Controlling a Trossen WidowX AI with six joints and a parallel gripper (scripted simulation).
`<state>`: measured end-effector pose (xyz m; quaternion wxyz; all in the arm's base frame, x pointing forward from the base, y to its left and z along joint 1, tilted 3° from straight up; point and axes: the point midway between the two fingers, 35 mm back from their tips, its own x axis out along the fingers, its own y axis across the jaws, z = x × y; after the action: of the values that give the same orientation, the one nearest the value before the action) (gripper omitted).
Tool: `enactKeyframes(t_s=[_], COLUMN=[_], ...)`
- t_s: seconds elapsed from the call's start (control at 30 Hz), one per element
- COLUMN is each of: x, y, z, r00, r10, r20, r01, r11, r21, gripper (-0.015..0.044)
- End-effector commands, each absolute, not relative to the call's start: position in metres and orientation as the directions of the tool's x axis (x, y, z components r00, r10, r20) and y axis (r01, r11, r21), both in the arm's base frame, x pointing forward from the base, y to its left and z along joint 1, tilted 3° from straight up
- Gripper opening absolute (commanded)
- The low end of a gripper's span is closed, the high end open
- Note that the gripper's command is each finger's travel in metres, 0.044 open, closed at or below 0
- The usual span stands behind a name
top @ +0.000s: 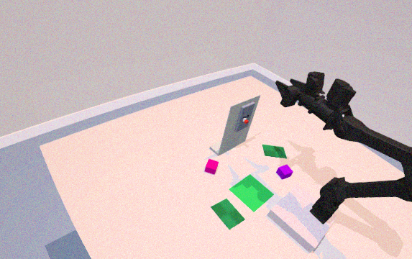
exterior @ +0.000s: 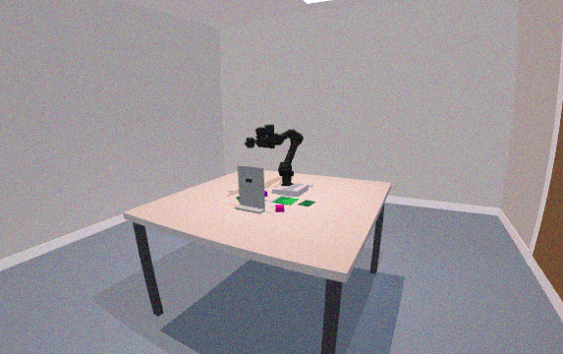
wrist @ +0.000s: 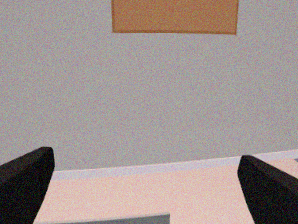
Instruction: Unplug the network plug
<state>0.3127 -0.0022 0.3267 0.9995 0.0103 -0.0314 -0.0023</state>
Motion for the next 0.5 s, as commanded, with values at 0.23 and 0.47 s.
enactKeyframes(t_s=[0.23,0.47], x=[0.333,0.348], y=[0.002,0.007], z=[0.297,0.263], r00=[0.997,0.993], r10=[0.05,0.109], r20=[0.055,0.046], r01=[-0.061,-0.118], r11=[0.97,0.883], r21=[0.235,0.455], gripper=[0.019,0.0156])
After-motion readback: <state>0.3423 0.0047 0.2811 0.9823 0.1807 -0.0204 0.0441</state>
